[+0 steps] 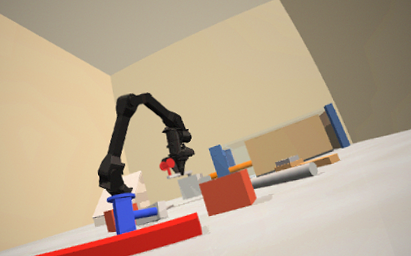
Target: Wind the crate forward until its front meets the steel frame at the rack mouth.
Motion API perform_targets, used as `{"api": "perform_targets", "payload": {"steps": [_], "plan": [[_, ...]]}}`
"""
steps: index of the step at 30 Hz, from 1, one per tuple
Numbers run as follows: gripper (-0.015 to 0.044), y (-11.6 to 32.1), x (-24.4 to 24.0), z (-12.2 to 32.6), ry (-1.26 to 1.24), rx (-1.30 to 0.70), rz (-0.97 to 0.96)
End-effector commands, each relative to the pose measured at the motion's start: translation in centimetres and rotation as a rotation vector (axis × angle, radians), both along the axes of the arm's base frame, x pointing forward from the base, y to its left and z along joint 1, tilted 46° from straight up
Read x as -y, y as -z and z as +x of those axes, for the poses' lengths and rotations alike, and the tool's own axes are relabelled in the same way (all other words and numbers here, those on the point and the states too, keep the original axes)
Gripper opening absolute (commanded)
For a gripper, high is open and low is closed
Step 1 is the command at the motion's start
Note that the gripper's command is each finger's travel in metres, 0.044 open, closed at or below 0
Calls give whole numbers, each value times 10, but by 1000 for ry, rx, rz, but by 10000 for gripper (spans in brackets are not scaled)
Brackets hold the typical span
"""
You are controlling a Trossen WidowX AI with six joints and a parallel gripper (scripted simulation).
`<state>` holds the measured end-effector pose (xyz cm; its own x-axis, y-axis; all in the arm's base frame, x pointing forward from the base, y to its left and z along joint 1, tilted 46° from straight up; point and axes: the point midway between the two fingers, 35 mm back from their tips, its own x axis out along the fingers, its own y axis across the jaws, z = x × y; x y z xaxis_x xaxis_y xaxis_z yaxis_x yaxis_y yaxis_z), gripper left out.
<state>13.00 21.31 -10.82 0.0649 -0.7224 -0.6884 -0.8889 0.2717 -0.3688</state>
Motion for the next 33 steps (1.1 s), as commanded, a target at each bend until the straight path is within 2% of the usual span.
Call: {"api": "perform_targets", "payload": {"steps": [1,24,33], "plan": [[0,2,0,-2,43,43,10],[0,9,-3,-10,209,204,41],[0,12,1,-9,212,209,41]]}}
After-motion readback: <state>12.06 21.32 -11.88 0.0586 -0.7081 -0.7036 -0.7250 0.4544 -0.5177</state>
